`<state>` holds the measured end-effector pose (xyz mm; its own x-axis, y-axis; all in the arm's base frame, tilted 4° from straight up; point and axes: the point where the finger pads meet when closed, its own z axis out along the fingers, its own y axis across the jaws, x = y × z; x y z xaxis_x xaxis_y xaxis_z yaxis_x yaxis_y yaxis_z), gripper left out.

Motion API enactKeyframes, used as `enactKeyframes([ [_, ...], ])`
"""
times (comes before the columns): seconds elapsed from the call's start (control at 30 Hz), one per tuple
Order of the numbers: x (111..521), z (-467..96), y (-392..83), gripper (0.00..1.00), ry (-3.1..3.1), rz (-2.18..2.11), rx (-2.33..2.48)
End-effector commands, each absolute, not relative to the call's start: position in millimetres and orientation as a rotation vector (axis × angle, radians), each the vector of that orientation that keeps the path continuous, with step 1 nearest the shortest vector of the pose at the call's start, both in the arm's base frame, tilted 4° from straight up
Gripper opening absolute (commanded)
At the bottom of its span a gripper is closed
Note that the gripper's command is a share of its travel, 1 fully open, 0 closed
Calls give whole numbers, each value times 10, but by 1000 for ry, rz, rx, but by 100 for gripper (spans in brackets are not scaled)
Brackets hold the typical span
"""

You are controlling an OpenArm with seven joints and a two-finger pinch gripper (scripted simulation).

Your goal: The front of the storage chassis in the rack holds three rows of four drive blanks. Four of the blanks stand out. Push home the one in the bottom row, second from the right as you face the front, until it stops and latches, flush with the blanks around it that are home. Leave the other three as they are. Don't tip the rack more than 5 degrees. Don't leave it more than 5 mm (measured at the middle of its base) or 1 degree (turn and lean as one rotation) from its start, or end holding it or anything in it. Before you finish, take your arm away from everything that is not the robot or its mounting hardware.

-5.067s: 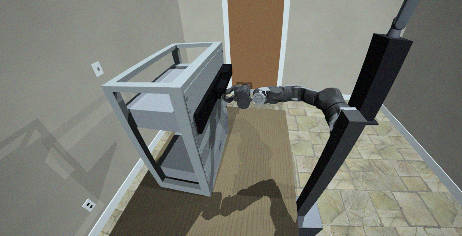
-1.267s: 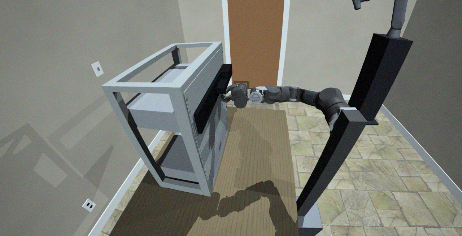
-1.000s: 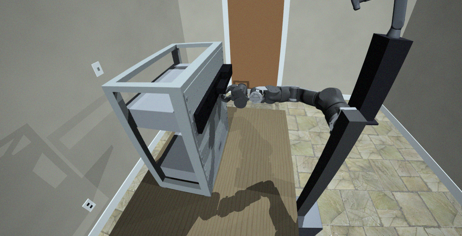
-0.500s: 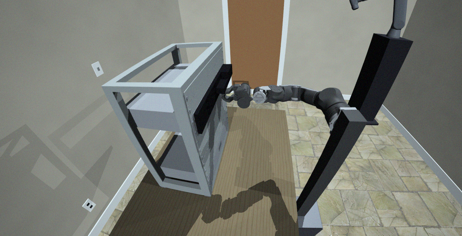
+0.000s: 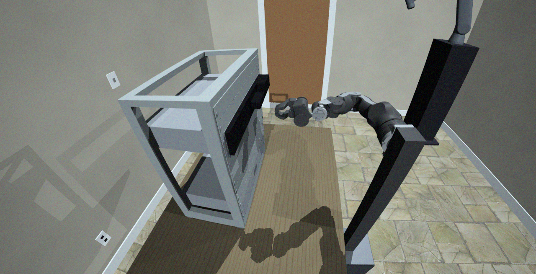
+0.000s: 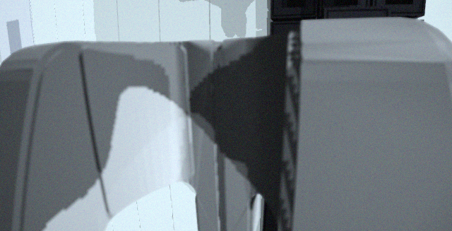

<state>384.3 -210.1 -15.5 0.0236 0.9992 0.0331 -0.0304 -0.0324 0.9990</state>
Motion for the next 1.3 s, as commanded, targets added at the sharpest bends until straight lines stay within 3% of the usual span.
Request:
enactKeyframes([
  [0.0, 3796, -112, -2128, 0, 1121, 1241, 1227],
  [0.77, 3528, -139, -2128, 0, 1121, 1240, 1227],
  [1.27, 3110, -239, -2165, 0, 1121, 1238, 1228],
])
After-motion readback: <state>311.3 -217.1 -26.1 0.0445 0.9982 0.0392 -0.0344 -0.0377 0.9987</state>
